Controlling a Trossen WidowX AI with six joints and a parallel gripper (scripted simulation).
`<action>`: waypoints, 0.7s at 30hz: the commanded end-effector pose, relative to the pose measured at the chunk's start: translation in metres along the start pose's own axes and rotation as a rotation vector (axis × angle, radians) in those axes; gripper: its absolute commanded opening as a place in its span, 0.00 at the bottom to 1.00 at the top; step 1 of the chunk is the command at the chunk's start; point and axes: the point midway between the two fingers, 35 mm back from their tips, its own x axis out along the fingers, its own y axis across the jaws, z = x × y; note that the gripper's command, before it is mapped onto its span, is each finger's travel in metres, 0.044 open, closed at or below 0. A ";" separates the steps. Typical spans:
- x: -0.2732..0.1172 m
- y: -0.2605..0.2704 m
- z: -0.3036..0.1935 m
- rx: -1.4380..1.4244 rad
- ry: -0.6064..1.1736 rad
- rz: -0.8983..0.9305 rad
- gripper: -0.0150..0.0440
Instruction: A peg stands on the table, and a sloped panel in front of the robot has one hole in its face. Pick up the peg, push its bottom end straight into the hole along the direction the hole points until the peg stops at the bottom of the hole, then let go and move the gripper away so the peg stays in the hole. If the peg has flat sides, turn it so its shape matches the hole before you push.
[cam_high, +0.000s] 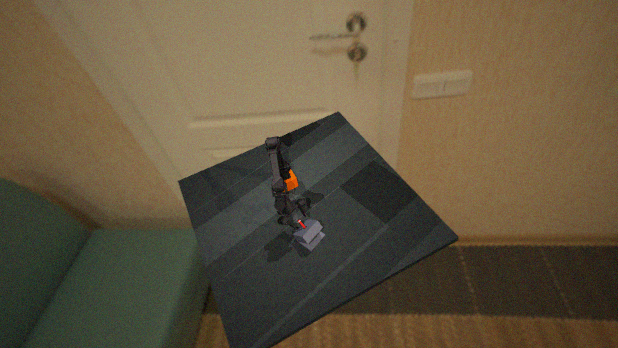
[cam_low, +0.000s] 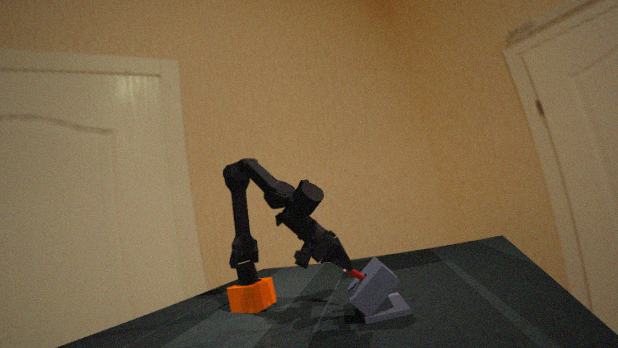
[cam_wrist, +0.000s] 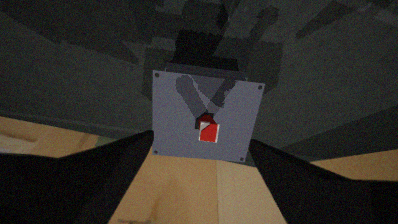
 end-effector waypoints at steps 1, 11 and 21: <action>-0.009 0.001 -0.001 -0.003 0.001 -0.002 1.00; -0.028 0.002 -0.001 -0.001 -0.002 -0.002 1.00; -0.048 0.003 -0.001 0.002 -0.005 -0.002 1.00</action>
